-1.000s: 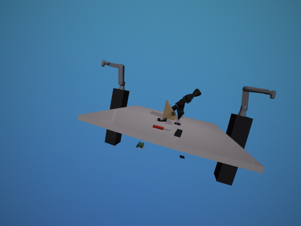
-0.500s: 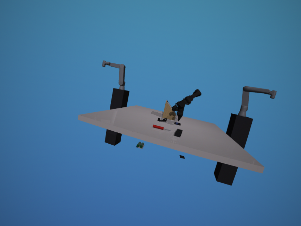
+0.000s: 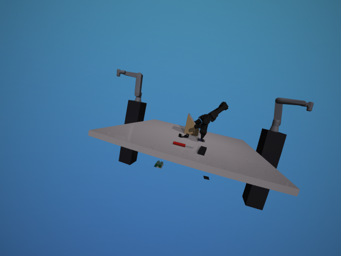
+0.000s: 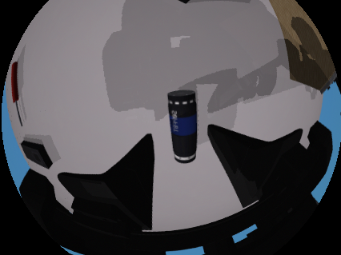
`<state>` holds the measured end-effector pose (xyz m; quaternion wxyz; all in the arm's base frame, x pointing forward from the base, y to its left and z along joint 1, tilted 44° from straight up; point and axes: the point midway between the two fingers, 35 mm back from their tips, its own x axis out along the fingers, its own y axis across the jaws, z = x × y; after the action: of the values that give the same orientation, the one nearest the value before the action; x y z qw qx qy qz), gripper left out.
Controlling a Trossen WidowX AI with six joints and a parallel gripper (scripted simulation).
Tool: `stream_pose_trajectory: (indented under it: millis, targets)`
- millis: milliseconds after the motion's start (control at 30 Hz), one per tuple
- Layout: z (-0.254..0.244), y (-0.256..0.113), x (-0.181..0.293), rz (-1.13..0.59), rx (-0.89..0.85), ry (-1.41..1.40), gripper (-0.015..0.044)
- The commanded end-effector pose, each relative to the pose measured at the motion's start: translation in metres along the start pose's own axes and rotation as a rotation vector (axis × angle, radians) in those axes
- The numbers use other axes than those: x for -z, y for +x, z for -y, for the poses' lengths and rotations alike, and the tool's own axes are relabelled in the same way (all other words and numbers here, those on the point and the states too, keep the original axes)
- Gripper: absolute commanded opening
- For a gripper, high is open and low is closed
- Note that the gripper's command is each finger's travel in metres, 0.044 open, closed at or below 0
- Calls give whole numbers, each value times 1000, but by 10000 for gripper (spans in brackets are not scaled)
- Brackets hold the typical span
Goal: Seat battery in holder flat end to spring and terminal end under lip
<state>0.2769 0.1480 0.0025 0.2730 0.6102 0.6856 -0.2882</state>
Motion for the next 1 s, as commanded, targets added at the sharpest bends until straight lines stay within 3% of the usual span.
stream_pose_trajectory:
  millis: [0,267,400,667,833,967]
  targets:
    - [3,7,0,-6,10,7,240]
    - [4,18,0,-8,10,8,240]
    - [4,18,0,-8,10,8,135]
    - [4,18,0,-8,10,8,81]
    - [5,13,0,-5,14,14,77]
    - [3,-12,-1,-4,11,11,77]
